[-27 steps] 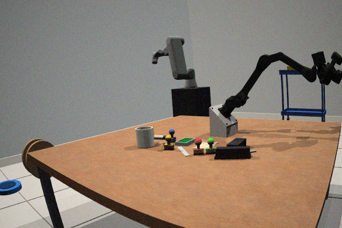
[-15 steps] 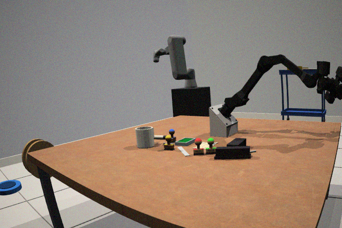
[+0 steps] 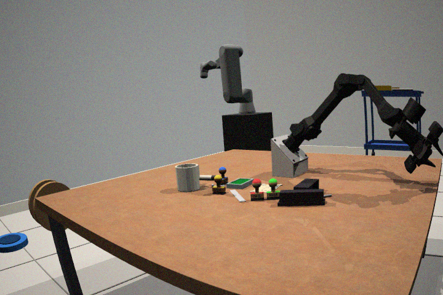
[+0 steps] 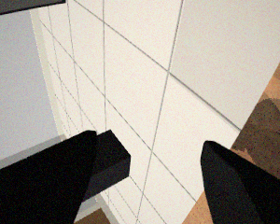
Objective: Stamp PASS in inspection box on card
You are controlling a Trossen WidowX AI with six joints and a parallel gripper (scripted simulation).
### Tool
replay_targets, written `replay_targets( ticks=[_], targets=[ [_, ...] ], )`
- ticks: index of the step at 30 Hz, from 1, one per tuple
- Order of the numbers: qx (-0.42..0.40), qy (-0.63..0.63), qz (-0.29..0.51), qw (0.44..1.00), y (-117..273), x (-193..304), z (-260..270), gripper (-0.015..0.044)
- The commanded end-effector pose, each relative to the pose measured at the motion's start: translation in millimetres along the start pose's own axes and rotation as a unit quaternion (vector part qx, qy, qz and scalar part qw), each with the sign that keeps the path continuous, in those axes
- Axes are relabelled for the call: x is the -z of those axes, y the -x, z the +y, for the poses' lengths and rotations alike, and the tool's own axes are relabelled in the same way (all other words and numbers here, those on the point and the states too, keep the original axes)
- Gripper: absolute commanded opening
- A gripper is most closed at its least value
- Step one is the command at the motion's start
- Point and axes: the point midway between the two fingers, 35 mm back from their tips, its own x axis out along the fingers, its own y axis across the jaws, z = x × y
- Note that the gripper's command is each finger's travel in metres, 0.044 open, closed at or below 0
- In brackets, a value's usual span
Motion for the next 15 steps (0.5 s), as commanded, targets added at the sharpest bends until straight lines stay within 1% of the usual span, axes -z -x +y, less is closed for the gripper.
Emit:
replay_targets(
  ticks=[1, 3, 7, 15],
  targets=[
    [0.050, 0.002, -0.049, 0.998, 21, -39, -38, 0.0218],
    [0.078, 0.005, -0.075, 0.994, 37, -60, -56, 0.0218],
    [0.136, 0.009, -0.124, 0.983, 82, -98, -92, 0.0218],
    [0.252, -0.024, -0.202, 0.946, 191, -148, -169, 0.0218]
  ],
)
